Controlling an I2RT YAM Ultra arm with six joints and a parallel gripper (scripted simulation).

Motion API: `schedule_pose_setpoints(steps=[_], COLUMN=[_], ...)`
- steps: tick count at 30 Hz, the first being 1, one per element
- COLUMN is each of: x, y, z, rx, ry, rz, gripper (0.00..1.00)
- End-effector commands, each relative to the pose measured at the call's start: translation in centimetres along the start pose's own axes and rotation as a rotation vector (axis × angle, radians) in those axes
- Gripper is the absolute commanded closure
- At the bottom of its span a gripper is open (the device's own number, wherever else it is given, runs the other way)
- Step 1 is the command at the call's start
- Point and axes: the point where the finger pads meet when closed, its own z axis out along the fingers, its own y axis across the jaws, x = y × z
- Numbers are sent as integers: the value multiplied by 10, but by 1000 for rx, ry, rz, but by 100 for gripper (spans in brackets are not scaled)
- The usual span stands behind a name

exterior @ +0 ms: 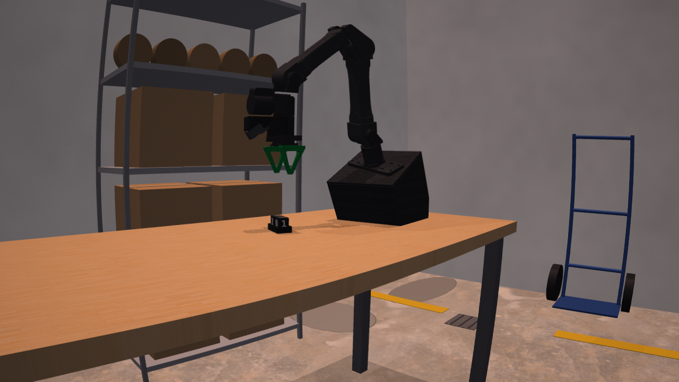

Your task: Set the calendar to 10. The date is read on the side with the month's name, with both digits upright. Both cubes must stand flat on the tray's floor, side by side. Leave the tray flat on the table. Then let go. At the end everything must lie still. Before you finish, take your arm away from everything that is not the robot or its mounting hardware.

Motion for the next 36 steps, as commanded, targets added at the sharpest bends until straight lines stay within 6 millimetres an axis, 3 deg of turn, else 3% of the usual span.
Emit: schedule_pose_setpoints(steps=[1, 11, 15, 26, 29, 36], x=[-5, -6, -7, -8, -8, -8], y=[1, 1, 1, 1, 1, 0], z=[-3, 2, 10, 24, 25, 36], rx=[-4, -6, -8, -11, -12, -14], ry=[-20, -20, -19, -17, -17, -15], rz=[-3, 136, 354, 750, 782, 1085], gripper=[0, 0, 0, 0, 0, 0])
